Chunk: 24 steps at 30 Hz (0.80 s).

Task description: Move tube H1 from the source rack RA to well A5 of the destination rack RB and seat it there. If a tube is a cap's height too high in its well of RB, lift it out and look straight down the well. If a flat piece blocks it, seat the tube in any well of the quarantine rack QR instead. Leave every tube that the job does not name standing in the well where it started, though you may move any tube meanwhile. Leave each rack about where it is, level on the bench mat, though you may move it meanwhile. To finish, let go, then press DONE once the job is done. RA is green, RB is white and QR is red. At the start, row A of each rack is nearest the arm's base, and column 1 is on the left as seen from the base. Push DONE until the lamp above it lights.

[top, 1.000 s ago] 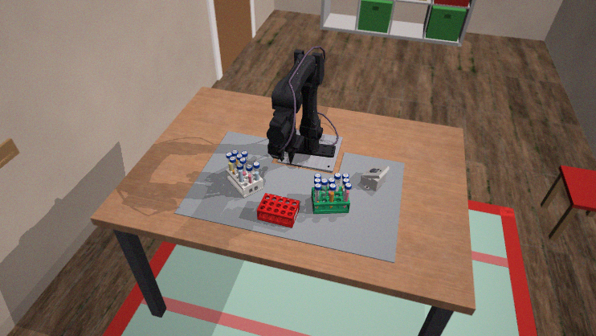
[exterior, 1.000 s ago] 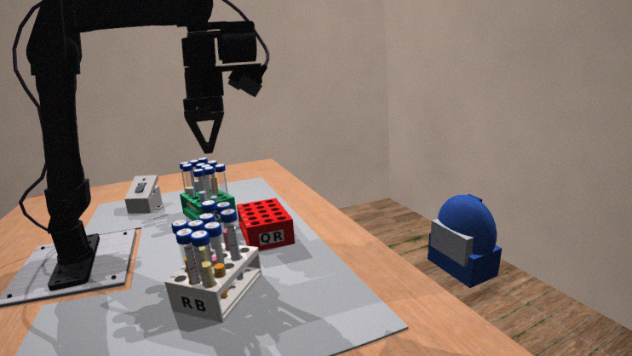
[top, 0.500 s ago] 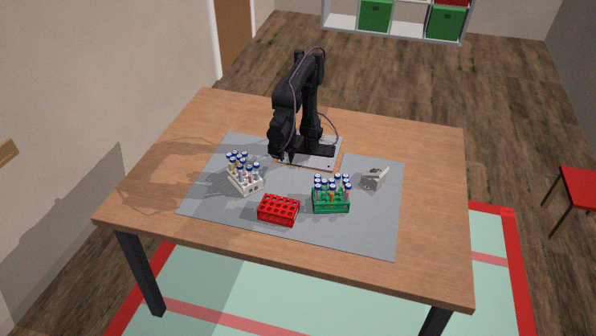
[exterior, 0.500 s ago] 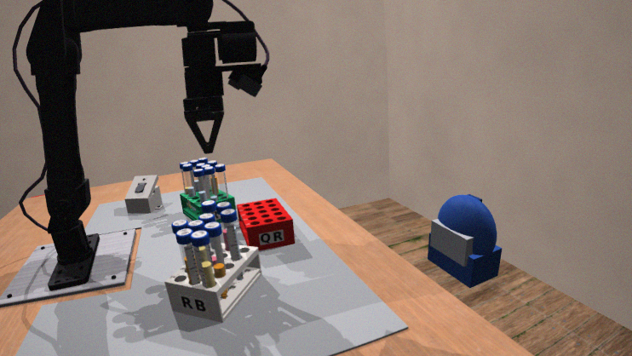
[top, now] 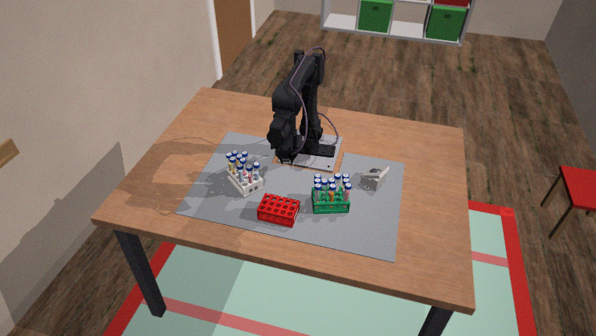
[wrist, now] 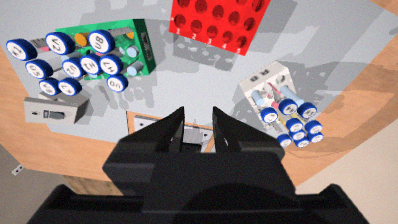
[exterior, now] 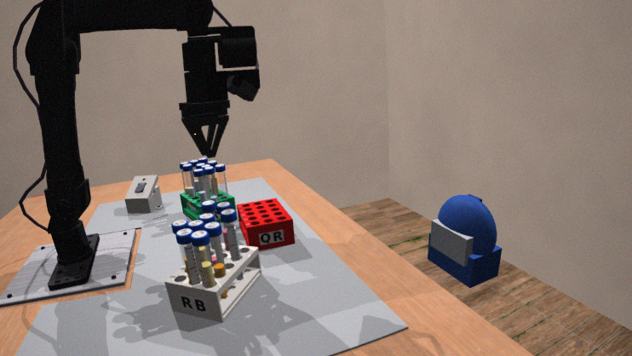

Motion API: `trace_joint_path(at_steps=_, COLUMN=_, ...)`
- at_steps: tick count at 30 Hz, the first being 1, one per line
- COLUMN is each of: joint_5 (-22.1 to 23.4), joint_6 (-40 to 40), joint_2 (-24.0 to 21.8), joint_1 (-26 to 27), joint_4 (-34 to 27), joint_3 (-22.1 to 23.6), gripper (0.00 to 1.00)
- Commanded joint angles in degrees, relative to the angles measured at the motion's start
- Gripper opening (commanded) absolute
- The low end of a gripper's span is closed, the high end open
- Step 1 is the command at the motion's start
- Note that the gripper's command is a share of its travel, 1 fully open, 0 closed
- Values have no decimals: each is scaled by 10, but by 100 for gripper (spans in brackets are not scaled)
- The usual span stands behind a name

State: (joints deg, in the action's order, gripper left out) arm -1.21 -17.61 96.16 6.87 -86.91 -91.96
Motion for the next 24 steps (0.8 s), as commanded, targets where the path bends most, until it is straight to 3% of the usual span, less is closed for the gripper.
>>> trace_joint_path(at_steps=1, joint_5=-1, joint_6=-77, joint_2=-13, joint_1=-8, joint_4=13, joint_3=-17, gripper=30)
trace_joint_path(at_steps=24, joint_5=-2, joint_6=-475, joint_2=-14, joint_1=-9, joint_4=14, joint_3=-16, gripper=30)
